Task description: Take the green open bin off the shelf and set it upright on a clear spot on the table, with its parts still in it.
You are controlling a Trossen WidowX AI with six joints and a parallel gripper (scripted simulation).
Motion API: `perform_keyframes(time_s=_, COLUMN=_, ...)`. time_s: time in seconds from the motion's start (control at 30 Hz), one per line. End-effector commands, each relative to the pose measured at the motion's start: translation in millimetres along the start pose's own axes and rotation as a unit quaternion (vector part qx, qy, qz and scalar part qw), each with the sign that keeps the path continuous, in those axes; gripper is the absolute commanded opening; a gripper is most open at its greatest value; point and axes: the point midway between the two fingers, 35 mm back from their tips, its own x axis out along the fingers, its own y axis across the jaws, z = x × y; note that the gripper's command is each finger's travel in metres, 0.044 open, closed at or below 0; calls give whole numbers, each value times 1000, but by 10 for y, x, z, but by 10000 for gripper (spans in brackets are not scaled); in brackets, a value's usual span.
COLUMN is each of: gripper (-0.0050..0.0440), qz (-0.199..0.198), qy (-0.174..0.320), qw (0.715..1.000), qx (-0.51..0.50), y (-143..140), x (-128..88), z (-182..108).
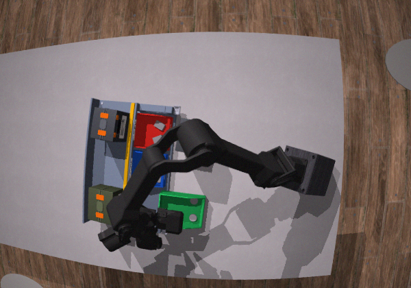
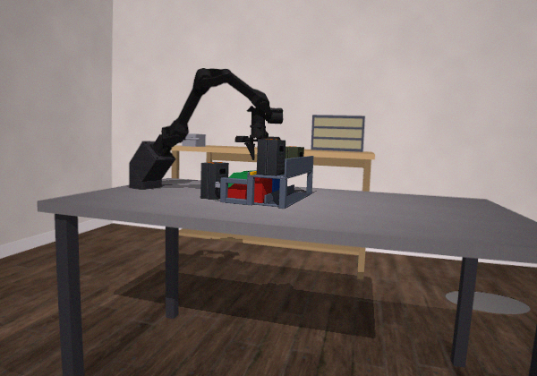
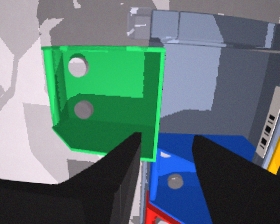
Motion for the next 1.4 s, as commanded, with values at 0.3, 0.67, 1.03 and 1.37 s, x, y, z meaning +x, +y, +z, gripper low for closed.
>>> perform_keyframes(time_s=0.3, gripper=150, qz=-5, qy=-5, qw=1000, qx=2, y=-38, x=43, z=-9)
perform_keyframes(time_s=0.67, gripper=150, qz=-5, qy=-5, qw=1000, qx=3, y=-48, x=99, z=-10)
perform_keyframes(time_s=1.03, gripper=150, qz=-5, qy=-5, qw=1000, qx=2, y=-47, x=119, z=-9)
perform_keyframes(time_s=1.37, gripper=150, qz=-5, qy=-5, qw=1000, qx=2, y=-54, x=195, z=-9)
